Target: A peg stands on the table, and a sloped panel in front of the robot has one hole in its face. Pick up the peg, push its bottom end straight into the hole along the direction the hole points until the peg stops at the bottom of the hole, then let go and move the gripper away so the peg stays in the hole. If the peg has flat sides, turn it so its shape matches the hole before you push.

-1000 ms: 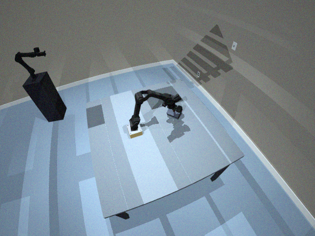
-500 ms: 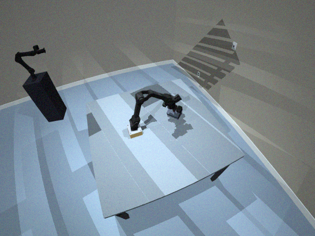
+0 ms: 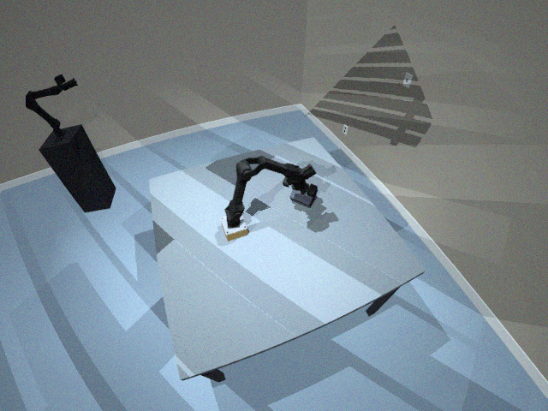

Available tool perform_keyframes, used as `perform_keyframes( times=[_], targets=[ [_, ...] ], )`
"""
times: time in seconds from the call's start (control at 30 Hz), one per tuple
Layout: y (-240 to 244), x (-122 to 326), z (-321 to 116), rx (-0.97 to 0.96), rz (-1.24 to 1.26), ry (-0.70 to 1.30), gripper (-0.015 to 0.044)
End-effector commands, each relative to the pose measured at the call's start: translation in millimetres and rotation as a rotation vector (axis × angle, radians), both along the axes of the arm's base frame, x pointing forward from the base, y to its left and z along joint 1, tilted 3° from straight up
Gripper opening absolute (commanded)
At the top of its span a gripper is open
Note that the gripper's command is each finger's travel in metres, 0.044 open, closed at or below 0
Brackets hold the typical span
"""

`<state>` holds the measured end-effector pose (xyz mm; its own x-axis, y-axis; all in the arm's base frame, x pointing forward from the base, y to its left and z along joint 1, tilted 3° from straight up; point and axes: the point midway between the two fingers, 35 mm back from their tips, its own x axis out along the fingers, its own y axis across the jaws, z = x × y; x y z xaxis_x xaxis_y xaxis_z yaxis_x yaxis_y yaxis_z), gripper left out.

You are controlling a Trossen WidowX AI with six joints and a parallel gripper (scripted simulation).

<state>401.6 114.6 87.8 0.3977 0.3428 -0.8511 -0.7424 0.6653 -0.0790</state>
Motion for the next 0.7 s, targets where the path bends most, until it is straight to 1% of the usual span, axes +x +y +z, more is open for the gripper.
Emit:
perform_keyframes(
  times=[0.0,0.57,0.67],
  targets=[
    [-0.2,0.6,-2.4,-0.003,-0.005,0.001,0.0],
    [0.4,0.2,-2.5,0.0,0.0,-0.001,0.0],
    [0.4,0.2,-2.5,0.0,0.0,-0.001,0.0079]
  ],
)
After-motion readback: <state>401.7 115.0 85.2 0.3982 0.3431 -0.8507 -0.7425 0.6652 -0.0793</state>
